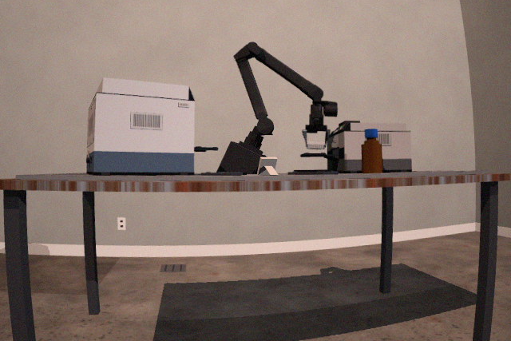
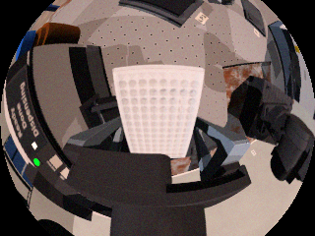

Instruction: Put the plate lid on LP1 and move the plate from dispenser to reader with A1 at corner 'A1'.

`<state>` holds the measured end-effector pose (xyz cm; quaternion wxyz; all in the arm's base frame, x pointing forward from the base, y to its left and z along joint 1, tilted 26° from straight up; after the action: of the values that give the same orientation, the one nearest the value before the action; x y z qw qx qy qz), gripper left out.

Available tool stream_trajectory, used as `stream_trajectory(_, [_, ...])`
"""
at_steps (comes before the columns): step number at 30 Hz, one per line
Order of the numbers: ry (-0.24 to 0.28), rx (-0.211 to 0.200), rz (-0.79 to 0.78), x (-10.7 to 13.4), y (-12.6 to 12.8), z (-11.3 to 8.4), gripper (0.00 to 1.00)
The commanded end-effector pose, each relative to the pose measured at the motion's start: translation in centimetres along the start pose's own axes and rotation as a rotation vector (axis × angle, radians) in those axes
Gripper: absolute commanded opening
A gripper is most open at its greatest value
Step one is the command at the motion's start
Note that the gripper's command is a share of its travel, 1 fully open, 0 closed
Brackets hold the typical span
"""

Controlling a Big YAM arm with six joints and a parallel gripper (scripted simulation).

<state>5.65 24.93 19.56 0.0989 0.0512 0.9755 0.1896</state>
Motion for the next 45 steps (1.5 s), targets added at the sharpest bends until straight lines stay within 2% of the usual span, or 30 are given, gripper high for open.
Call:
stream_trajectory(1, [-0.026,-0.029,0.029,-1.2,1.9,-1.7,0.86])
stream_trajectory(6, [-0.019,-0.047,0.016,-2.3,2.2,-1.6,0.86])
stream_trajectory(10, [-0.054,-0.024,0.054,-3.0,2.4,-1.1,0.86])
stream_trajectory(14, [-0.049,-0.028,0.046,-4.5,1.9,-0.8,0.86])
stream_trajectory(18, [-0.076,0.004,0.079,-5.1,1.9,-0.7,0.86])
stream_trajectory(24, [-0.071,-0.003,0.084,-6.0,1.9,-0.9,0.86])
stream_trajectory(28, [-0.077,-0.003,0.092,-7.6,1.9,-0.7,0.86])
stream_trajectory(38, [-0.064,0.075,0.196,-10.1,0.7,0.0,0.86])
stream_trajectory(40, [-0.064,0.075,0.196,-10.1,0.7,0.0,0.86])
stream_trajectory(43, [-0.07,0.038,0.175,-10.9,1.1,-0.4,0.86])
stream_trajectory(45, [-0.075,0.035,0.174,-11.7,1.0,-0.2,0.86])
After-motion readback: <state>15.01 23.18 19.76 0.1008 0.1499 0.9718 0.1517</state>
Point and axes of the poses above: the point where the finger pads meet when closed, its own z axis out along the fingers, its own y axis across the jaws, x = y × z, the point moved 5 cm from there along -z, back along the fingers, and after that the axes turned 9 degrees about -z, right-handed, at the moved point
